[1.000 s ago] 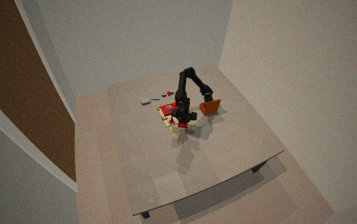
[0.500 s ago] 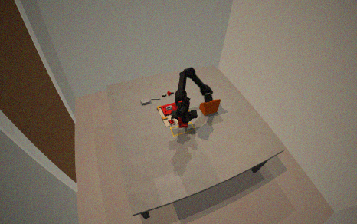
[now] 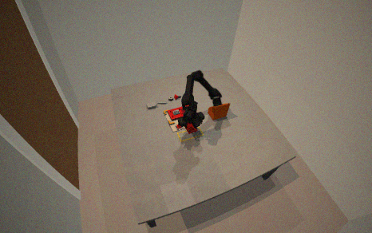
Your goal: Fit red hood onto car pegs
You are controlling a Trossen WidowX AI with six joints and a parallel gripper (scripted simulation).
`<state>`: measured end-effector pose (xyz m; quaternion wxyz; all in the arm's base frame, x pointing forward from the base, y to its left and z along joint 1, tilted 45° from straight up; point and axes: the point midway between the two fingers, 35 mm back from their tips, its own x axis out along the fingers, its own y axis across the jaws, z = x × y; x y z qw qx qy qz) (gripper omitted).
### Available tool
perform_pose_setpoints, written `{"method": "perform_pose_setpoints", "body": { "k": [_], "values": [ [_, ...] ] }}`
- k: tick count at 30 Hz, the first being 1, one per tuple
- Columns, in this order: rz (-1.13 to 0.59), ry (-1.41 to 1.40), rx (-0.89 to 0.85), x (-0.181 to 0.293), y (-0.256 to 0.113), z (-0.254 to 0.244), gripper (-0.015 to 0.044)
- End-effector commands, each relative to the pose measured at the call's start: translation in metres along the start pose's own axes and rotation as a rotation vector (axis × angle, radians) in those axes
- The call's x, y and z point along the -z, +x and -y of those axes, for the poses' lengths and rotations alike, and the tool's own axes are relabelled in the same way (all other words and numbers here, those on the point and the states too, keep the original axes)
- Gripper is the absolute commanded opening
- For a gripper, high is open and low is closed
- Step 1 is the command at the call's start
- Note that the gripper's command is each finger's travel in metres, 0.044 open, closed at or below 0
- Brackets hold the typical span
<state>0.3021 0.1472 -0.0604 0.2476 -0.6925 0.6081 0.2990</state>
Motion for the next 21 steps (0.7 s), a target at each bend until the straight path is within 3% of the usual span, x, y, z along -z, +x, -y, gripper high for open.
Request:
{"method": "perform_pose_setpoints", "body": {
  "k": [1, 21],
  "values": [
    [-0.001, -0.085, 0.001, 0.0008, -0.0004, 0.0026, 0.0000],
    [-0.001, -0.600, -0.002, 0.0013, -0.0011, 0.0076, 0.0000]
  ]
}}
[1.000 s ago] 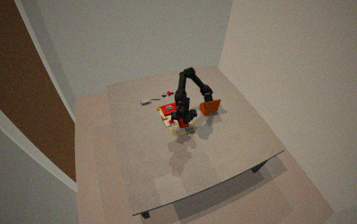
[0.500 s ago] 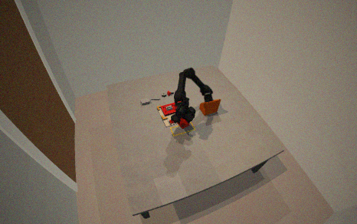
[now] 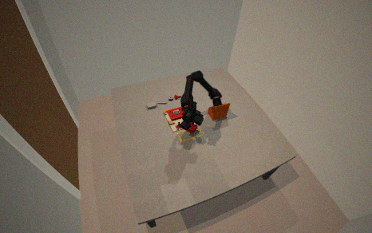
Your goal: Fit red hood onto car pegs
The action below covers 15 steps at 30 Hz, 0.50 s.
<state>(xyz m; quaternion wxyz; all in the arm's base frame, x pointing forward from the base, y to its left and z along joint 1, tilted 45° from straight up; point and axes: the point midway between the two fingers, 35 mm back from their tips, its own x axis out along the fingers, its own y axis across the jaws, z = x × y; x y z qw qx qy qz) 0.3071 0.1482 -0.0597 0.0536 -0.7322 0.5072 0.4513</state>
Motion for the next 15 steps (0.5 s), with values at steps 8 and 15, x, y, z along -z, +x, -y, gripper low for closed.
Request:
{"method": "perform_pose_setpoints", "body": {
  "k": [8, 15],
  "values": [
    [-0.002, -0.265, 0.000, 0.0032, -0.0007, 0.0032, 0.0000],
    [-0.001, -0.445, -0.001, 0.0043, -0.0010, 0.0046, 0.0000]
  ]
}}
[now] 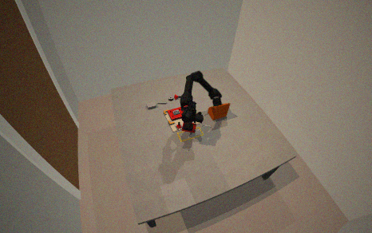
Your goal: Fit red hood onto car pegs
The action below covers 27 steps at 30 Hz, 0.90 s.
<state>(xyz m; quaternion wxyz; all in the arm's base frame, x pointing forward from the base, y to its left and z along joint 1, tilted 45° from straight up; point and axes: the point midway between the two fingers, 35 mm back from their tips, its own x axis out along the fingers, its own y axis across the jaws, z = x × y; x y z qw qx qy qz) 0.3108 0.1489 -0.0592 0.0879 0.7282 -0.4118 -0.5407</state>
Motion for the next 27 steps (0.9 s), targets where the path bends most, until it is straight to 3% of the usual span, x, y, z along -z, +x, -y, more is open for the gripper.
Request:
{"method": "perform_pose_setpoints", "body": {
  "k": [1, 19, 27],
  "values": [
    [-0.002, -0.085, 0.000, 0.003, 0.000, 0.001, 0.0000],
    [0.000, -0.544, -0.002, 0.007, -0.001, 0.003, 0.0000],
    [0.000, -0.561, -0.001, 0.008, 0.014, 0.004, 0.0000]
  ]
}}
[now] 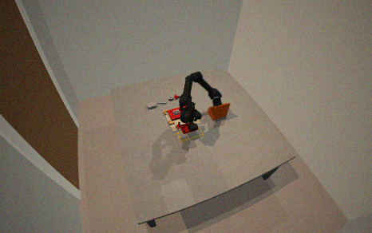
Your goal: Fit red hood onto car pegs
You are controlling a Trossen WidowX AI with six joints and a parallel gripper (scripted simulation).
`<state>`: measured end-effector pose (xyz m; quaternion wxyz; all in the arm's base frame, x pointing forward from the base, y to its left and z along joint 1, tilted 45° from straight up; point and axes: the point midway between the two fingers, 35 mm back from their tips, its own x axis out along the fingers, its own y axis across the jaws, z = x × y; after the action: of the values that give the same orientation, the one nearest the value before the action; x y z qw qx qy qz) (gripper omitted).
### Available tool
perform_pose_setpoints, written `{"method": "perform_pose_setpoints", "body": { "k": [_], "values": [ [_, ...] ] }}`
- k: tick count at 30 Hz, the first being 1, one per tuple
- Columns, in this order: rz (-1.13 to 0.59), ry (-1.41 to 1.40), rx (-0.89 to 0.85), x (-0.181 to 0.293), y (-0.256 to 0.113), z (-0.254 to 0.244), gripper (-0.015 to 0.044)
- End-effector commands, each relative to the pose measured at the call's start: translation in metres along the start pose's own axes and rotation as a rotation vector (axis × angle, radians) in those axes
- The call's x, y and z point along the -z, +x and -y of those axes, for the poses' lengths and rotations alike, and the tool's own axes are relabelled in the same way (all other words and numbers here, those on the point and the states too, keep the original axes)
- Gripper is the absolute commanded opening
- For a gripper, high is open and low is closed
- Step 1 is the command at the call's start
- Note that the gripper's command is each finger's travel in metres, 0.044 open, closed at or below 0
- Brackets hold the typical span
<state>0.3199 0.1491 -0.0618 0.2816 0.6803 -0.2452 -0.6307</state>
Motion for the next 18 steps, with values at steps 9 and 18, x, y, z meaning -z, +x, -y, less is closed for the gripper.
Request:
{"method": "perform_pose_setpoints", "body": {
  "k": [9, 18],
  "values": [
    [0.008, -0.009, -0.011, -0.001, 0.067, -0.004, 0.0000],
    [0.013, -0.001, -0.010, -0.001, 0.073, -0.004, 0.0105]
  ]
}}
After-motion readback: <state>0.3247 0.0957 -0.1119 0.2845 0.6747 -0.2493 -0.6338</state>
